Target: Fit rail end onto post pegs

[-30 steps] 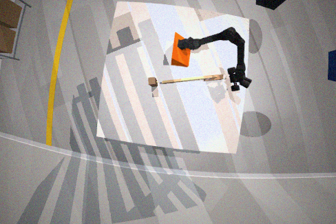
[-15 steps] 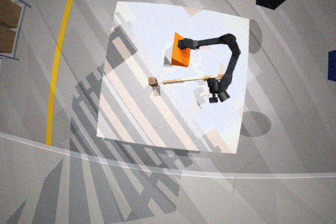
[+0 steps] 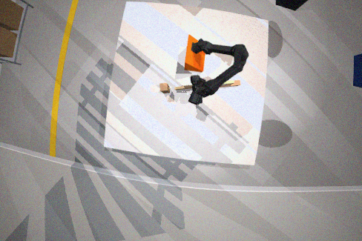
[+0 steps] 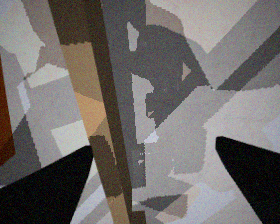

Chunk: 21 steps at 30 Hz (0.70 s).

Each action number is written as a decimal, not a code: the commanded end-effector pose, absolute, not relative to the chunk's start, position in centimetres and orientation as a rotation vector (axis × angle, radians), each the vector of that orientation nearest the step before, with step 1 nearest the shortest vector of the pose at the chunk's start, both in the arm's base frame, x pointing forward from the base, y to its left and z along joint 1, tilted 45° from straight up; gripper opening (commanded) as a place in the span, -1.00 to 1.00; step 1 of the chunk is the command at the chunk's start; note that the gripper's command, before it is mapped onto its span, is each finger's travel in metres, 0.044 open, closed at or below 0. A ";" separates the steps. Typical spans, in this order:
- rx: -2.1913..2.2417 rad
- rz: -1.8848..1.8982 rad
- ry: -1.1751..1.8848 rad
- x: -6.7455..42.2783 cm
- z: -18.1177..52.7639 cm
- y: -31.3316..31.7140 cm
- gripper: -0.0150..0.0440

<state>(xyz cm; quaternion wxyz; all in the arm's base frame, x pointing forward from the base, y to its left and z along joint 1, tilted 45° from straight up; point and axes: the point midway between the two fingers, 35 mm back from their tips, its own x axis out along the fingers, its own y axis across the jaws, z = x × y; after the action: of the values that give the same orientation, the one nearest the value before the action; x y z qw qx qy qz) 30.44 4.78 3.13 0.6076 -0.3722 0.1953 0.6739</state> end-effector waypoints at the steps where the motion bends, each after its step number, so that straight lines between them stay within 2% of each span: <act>1: -0.824 1.602 0.418 27.6 0.7 1.7 1.00; 21: -0.824 1.603 0.416 27.5 -1.0 3.1 1.00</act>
<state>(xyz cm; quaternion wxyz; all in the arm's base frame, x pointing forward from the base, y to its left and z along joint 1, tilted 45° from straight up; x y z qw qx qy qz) 27.73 2.63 -0.63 0.6005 -0.3612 0.1789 0.6906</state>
